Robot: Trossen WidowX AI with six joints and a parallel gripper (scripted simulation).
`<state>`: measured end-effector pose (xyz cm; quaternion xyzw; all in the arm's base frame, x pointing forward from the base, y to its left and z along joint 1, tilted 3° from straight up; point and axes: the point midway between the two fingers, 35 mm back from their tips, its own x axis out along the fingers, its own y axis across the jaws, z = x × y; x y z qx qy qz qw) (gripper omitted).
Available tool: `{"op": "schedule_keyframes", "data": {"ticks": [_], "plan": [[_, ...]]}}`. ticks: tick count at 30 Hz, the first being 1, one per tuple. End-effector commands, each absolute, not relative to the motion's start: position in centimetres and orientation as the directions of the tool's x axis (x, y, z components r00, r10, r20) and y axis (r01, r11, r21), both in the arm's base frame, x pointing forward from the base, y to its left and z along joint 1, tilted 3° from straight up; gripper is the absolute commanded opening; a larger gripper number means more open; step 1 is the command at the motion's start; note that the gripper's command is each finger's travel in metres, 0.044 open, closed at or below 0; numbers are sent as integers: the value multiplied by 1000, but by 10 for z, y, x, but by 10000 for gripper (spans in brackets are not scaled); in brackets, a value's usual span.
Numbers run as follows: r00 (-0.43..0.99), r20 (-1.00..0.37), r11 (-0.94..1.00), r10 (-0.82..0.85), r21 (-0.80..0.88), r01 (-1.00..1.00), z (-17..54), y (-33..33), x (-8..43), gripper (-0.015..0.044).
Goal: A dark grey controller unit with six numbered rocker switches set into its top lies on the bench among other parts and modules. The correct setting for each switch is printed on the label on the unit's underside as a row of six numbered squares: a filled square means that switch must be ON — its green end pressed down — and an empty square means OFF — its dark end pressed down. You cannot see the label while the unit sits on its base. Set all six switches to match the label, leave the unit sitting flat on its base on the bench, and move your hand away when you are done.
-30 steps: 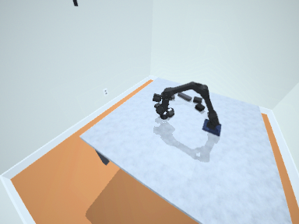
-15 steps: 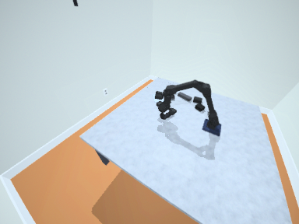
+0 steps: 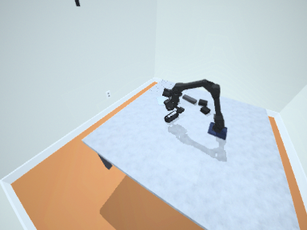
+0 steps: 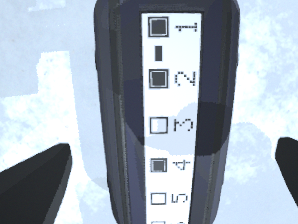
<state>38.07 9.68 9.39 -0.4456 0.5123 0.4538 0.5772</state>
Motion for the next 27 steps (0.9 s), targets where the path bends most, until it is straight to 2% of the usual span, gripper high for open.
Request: {"op": "schedule_keyframes", "data": {"ticks": [1, 8, 11, 15, 24, 25, 27], "plan": [[58, -996, 188, 67, -44, -981, 93, 96, 379, 440], [58, -996, 188, 67, -44, -981, 93, 96, 379, 440], [70, -996, 228, 64, -54, -972, 95, 96, 379, 361], [120, -992, 431, 46, -88, -898, 100, 96, 375, 256], [234, -972, 815, 11, -127, -565, 113, 94, 363, 20], [247, -969, 847, 7, -125, -517, 114, 94, 362, 0], [272, -962, 902, 0, -117, -416, 116, 93, 359, 0]]}}
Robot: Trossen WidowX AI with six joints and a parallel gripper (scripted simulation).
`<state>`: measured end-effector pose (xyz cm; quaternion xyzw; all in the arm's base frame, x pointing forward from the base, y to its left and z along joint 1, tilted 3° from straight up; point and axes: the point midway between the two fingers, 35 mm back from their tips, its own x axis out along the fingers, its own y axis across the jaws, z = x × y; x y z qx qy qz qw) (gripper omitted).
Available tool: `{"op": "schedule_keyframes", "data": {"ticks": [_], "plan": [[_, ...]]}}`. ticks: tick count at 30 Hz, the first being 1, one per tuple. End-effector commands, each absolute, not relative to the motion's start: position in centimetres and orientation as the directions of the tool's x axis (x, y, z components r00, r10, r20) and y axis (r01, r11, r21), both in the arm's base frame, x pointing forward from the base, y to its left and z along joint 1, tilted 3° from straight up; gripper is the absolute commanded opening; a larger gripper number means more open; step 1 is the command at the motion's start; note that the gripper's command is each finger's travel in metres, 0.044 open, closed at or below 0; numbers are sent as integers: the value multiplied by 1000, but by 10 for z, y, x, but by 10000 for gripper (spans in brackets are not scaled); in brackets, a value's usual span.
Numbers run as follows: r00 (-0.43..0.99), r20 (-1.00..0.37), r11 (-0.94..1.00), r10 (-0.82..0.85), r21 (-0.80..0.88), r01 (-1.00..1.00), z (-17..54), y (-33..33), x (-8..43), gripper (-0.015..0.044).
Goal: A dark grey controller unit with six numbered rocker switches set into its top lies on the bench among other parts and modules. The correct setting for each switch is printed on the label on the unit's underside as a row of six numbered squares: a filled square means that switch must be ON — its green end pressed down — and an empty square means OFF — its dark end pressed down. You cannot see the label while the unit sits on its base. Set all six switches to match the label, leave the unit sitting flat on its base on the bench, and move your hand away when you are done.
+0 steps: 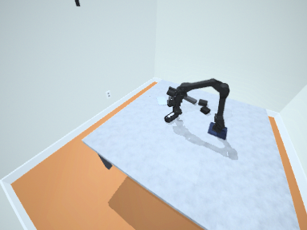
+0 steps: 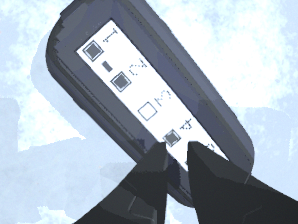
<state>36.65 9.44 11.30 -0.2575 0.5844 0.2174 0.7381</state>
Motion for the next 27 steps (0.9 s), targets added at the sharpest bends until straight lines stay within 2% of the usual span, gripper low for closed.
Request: {"op": "schedule_keyframes", "data": {"ticks": [1, 11, 27], "plan": [[284, -959, 925, -3, -111, -364, 118, 93, 358, 0], [398, -917, 989, -30, 29, 142, 128, 90, 343, 0], [400, -916, 988, -30, 33, 150, 128, 90, 343, 0]]}}
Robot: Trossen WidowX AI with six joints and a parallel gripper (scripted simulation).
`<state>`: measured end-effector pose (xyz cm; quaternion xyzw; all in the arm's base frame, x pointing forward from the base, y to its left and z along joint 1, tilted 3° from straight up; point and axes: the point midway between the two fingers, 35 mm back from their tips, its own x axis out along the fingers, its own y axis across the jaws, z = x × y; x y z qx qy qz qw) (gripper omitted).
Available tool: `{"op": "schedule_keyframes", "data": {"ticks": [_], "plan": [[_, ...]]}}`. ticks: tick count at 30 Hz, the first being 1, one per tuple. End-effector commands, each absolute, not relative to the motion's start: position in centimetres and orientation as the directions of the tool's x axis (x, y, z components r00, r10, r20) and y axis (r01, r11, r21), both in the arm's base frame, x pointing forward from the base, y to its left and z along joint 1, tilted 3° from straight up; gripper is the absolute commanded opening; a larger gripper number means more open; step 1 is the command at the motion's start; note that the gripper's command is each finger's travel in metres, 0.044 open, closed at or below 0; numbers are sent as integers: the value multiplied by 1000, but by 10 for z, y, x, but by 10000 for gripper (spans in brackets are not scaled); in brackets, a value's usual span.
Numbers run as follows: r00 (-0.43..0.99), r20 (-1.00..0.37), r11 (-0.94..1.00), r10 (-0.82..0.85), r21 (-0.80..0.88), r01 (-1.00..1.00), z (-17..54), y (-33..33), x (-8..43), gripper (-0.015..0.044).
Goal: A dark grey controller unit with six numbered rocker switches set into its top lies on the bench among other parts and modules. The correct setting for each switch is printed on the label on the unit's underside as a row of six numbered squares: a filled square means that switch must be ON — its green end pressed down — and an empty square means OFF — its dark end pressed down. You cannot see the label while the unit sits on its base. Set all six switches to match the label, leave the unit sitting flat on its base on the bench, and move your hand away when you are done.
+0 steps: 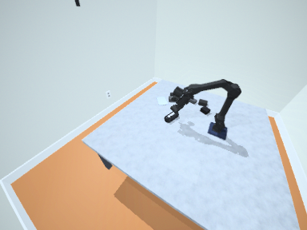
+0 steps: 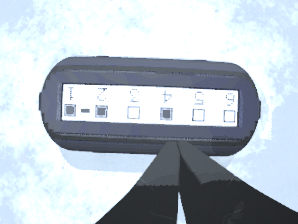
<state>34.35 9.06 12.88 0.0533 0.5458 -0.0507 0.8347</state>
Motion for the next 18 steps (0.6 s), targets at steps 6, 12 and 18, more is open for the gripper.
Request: {"op": "schedule_keyframes", "data": {"ticks": [6, 12, 18], "plan": [[400, -916, 988, -30, 33, 150, 128, 90, 343, 0], [354, -935, 998, -16, -36, -51, 130, 99, 351, 157], [272, -962, 910, 8, -106, -401, 131, 113, 364, 315]]}}
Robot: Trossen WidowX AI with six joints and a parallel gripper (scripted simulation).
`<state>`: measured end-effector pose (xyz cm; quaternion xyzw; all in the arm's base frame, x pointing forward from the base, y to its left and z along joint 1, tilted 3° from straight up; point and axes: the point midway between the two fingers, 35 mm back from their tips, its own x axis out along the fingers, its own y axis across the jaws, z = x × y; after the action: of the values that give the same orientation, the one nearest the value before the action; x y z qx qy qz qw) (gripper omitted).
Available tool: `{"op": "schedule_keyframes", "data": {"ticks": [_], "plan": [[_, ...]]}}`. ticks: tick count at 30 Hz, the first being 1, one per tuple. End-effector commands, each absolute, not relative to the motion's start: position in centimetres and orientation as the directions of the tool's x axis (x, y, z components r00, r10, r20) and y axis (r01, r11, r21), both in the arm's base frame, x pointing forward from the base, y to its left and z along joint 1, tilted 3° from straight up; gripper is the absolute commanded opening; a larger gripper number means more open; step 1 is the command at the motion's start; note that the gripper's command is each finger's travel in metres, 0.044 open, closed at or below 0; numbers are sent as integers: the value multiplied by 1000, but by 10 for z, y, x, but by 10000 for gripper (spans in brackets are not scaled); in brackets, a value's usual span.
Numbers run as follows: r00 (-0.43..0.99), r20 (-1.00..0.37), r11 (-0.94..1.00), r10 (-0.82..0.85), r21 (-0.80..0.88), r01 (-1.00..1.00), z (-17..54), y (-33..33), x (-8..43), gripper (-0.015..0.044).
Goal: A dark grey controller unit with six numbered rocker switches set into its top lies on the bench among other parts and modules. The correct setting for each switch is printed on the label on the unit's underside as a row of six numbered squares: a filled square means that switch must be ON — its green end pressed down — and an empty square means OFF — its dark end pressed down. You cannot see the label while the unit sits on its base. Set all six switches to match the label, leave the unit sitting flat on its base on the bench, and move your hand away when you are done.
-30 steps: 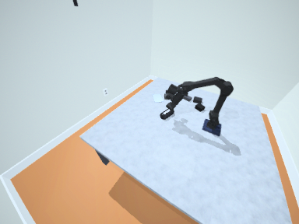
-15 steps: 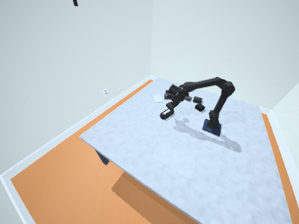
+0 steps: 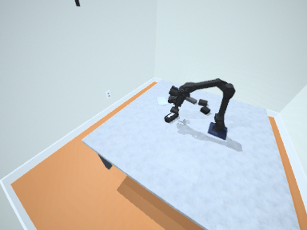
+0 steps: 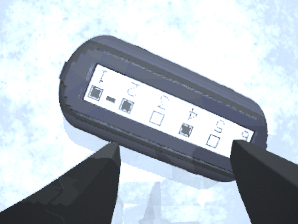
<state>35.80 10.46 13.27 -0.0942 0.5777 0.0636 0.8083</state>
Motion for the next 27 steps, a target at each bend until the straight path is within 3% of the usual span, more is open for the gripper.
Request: {"op": "schedule_keyframes", "data": {"ticks": [1, 5, 16, 27], "plan": [[258, -966, 883, 11, -111, -456, 131, 116, 366, 341], [202, -979, 744, 26, -116, -658, 130, 125, 374, 440], [52, -997, 214, 59, -38, -976, 125, 148, 388, 440], [49, -997, 204, 59, -36, -978, 124, 149, 388, 440]]}}
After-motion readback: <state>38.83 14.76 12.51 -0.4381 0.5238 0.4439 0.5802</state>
